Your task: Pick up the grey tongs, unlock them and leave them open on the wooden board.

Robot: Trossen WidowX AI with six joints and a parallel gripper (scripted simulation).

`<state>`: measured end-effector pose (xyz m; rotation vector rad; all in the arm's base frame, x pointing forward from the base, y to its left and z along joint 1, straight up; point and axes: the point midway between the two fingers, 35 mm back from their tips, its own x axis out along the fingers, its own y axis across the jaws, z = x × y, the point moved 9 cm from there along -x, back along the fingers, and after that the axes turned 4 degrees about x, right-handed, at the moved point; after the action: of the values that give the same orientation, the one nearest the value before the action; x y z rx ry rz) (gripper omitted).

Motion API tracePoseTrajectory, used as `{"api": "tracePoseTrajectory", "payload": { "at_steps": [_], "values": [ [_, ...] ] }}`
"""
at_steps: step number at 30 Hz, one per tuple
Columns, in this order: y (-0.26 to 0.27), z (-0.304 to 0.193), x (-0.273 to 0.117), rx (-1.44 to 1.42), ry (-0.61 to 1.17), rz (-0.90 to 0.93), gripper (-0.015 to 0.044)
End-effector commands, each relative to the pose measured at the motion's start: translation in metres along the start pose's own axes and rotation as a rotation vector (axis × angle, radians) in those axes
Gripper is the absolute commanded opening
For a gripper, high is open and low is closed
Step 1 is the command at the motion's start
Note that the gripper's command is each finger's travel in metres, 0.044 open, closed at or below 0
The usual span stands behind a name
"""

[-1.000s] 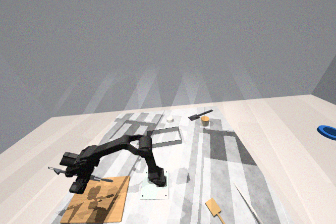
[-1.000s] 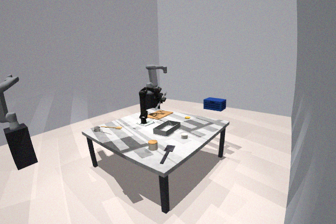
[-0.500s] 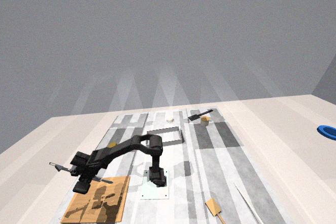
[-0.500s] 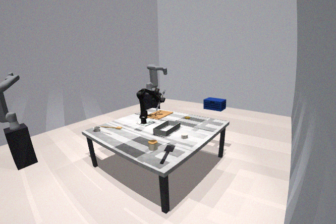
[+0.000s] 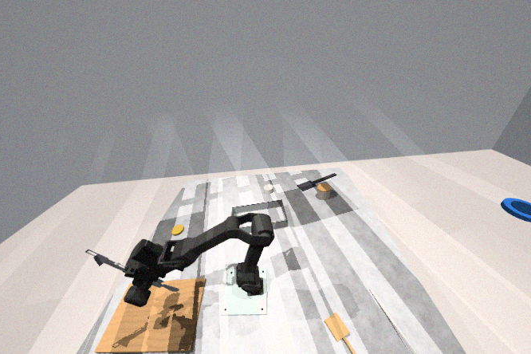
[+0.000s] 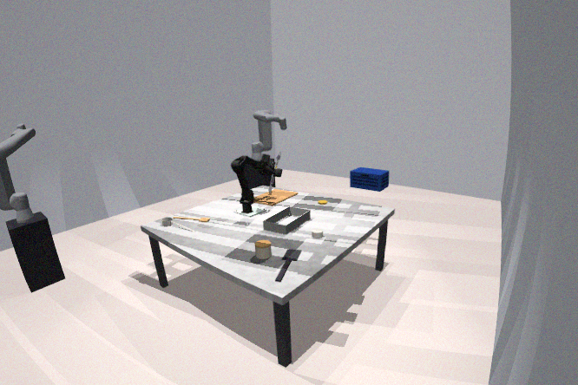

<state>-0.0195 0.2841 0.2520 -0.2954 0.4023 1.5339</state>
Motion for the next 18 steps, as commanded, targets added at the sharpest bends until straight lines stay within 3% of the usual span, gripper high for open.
{"api": "tracePoseTrajectory", "payload": {
  "at_steps": [1, 18],
  "values": [
    [-0.0011, -0.0069, -0.0086, -0.003, -0.078, 0.001, -0.0150],
    [-0.0020, -0.0137, -0.0144, -0.001, -0.130, 0.005, -0.0150]
  ]
}}
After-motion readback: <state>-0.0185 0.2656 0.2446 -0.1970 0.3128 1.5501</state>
